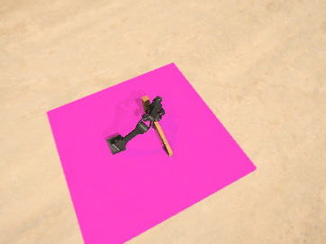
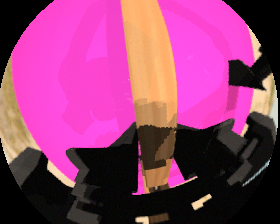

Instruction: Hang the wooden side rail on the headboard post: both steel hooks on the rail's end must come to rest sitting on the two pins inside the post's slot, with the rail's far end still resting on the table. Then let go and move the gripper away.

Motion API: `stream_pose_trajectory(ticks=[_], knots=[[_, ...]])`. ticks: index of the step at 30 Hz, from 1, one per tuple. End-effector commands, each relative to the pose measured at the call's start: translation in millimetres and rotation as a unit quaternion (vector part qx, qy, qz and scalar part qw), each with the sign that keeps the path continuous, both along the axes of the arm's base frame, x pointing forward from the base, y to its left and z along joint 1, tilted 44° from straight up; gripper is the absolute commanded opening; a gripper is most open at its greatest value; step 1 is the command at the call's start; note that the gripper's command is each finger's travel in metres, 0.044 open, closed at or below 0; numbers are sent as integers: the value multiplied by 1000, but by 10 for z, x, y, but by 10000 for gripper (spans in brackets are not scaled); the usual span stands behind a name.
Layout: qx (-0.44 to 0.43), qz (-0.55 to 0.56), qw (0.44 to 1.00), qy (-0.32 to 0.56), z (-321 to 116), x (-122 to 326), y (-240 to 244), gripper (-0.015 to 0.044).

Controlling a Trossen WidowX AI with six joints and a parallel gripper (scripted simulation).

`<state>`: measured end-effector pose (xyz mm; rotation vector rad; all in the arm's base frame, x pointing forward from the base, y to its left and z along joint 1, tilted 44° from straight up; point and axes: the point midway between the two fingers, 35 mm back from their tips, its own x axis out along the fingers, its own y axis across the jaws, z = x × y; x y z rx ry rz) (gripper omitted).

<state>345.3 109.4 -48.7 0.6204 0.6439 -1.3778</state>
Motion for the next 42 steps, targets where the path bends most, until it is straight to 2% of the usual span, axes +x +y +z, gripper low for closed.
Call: stream_pose_trajectory(ticks=[1, 42], knots=[[3, 3, 1000, -2, -12, -13, 44, 0], [3, 3, 1000, -2, -24, 2, 82, 0]])
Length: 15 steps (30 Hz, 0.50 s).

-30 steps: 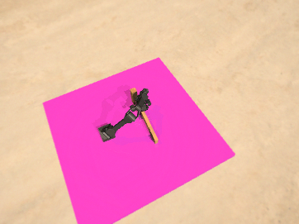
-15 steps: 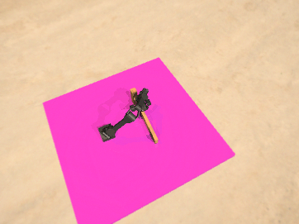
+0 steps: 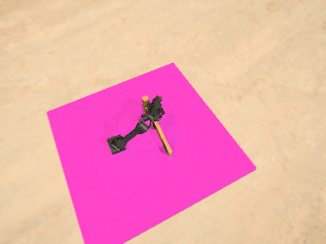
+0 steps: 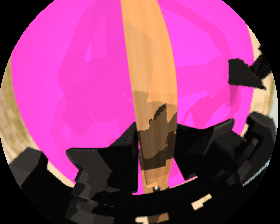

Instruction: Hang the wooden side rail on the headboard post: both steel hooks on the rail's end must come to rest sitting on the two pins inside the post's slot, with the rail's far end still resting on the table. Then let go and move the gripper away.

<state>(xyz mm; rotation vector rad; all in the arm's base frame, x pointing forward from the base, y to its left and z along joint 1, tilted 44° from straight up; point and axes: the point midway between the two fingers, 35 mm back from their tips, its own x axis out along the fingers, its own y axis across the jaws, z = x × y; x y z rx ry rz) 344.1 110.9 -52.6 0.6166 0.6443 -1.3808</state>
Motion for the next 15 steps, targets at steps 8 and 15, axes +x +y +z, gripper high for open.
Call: stream_pose_trajectory(ticks=[8, 15], knots=[[5, 4, 1000, -4, 16, 18, 76, 0], [5, 4, 1000, -4, 16, 11, 86, 0]])
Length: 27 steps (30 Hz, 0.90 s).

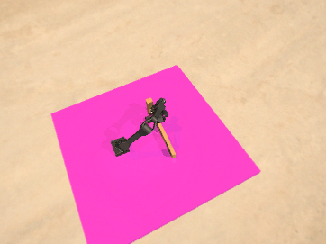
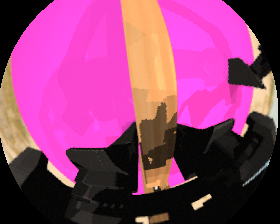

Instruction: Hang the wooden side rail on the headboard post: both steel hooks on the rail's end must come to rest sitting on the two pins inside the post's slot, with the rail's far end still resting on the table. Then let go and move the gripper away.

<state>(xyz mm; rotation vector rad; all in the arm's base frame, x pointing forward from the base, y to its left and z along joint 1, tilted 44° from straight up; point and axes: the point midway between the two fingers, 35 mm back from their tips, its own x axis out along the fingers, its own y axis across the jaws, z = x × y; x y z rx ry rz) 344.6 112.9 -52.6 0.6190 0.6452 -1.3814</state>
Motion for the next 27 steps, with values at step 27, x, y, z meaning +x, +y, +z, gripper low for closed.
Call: stream_pose_trajectory(ticks=[27], knots=[[4, 4, 1000, -4, -25, -22, 65, 0]])
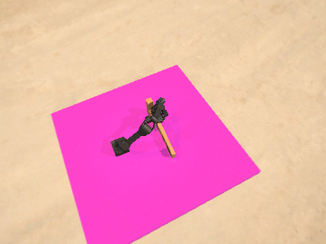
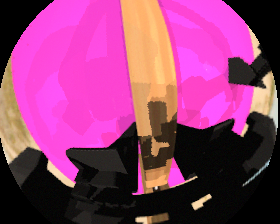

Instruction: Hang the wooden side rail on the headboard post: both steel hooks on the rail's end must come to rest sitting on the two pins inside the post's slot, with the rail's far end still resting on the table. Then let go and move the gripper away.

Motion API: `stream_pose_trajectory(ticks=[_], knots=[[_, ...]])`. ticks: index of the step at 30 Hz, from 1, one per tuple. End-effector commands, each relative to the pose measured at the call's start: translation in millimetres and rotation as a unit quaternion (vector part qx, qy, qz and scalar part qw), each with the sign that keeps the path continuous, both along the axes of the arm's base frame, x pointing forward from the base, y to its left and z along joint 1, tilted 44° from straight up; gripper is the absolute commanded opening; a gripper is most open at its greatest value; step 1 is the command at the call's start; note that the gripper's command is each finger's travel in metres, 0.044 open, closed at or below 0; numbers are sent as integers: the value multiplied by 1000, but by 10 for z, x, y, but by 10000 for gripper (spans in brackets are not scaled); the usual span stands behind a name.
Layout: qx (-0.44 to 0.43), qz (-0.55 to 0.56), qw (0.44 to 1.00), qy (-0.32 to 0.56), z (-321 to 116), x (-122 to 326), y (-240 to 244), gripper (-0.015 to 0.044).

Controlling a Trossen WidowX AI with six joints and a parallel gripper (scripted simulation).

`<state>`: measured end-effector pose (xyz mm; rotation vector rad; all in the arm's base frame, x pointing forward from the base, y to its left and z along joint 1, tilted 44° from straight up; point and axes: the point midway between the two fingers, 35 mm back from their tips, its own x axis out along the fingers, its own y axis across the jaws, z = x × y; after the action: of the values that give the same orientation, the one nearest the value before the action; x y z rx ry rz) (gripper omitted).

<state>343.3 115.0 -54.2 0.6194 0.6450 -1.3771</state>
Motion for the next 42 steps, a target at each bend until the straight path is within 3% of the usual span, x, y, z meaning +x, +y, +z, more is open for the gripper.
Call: stream_pose_trajectory(ticks=[1, 42], knots=[[3, 2, 1000, -3, -10, -7, 43, 0], [4, 2, 1000, -3, -17, 16, 88, 0]])
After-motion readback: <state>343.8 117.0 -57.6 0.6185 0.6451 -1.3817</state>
